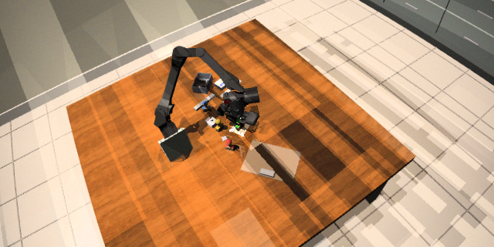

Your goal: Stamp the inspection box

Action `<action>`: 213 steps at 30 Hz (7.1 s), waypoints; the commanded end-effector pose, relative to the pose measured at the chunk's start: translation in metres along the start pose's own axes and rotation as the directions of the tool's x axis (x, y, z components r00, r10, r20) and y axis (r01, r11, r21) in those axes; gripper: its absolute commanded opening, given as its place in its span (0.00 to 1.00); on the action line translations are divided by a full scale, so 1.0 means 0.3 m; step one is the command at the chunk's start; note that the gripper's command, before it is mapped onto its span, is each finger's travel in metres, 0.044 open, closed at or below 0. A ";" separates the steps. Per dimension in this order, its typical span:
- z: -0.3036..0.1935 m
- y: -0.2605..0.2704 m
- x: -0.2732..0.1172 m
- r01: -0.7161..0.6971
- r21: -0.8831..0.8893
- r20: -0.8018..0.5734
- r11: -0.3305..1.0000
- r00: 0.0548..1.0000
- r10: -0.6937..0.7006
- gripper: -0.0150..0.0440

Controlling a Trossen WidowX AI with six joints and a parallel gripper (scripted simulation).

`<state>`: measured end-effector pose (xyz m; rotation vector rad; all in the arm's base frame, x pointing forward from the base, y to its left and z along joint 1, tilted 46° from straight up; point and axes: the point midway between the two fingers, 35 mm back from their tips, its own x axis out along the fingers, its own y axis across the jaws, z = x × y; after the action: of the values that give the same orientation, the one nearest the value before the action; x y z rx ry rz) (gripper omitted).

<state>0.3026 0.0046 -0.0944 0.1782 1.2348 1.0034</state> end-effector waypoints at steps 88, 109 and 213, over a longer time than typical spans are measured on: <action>0.003 -0.006 -0.176 0.003 0.002 0.002 1.000 1.000 -0.003 0.25; 0.022 -0.101 -0.241 0.004 -0.001 0.002 1.000 1.000 -0.004 0.25; 0.035 -0.336 -0.411 0.010 -0.010 0.001 1.000 1.000 -0.010 0.69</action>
<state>0.3678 -0.1369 -0.0665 0.1705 1.2290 1.0005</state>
